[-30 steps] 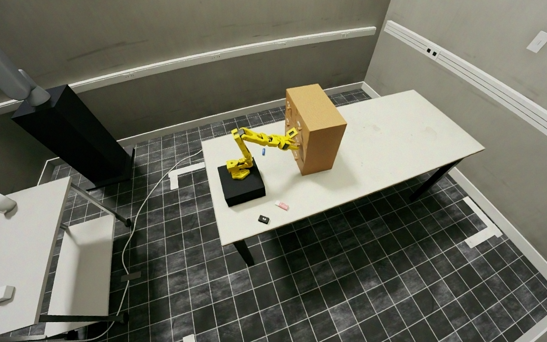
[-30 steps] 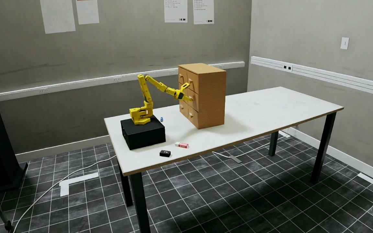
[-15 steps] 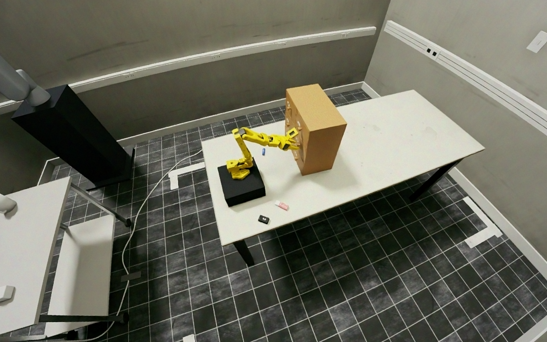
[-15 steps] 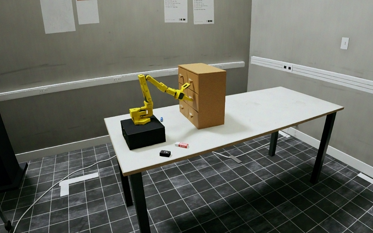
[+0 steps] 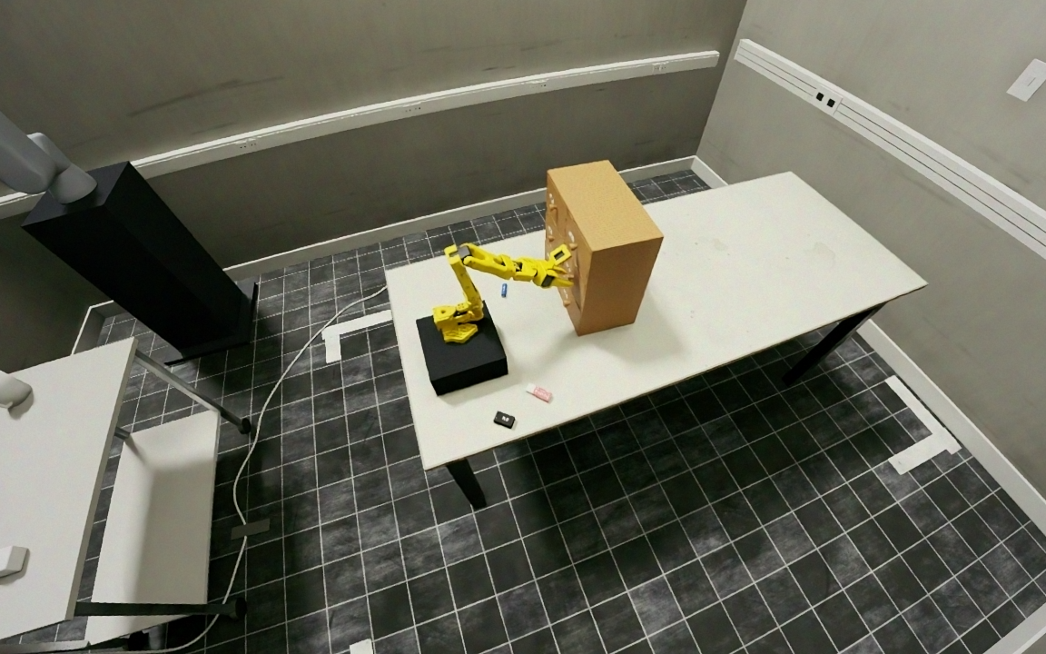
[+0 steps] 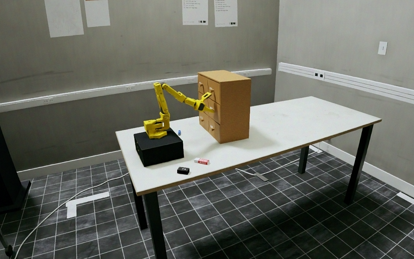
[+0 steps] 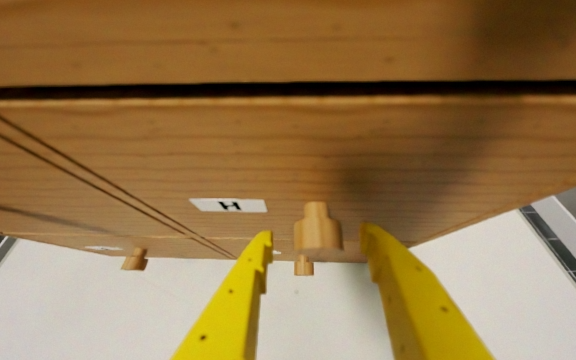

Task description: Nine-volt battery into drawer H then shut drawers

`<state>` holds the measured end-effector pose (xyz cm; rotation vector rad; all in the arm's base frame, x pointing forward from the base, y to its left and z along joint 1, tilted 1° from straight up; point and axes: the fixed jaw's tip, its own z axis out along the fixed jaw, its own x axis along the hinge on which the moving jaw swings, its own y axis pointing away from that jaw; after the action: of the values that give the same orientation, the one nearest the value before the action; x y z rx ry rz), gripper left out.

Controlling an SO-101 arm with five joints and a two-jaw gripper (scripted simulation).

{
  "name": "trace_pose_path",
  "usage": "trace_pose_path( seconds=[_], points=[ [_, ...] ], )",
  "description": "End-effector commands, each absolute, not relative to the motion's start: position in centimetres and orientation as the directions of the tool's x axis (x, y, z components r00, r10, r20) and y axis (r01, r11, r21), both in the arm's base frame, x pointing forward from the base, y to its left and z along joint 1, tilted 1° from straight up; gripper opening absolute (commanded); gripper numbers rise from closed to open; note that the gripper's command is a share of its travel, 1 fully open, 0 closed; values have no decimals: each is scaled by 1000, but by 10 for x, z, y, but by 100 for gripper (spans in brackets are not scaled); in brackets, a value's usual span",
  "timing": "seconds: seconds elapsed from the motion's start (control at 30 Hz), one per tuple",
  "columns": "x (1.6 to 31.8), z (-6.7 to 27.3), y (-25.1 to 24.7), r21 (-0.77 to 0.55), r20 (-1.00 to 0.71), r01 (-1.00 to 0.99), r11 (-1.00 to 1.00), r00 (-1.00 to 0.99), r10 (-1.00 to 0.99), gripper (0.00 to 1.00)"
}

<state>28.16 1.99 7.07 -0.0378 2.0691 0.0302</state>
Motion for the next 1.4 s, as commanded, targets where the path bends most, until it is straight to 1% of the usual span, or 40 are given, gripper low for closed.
trace_pose_path(
  seconds=[0.0,0.53,1.37],
  points=[
    [284,71,18,7,-881,-33,999,-473,-9,21],
    [284,71,18,7,-881,-32,999,-473,-9,21],
    [284,71,18,7,-881,-32,999,-473,-9,5]
  ],
)
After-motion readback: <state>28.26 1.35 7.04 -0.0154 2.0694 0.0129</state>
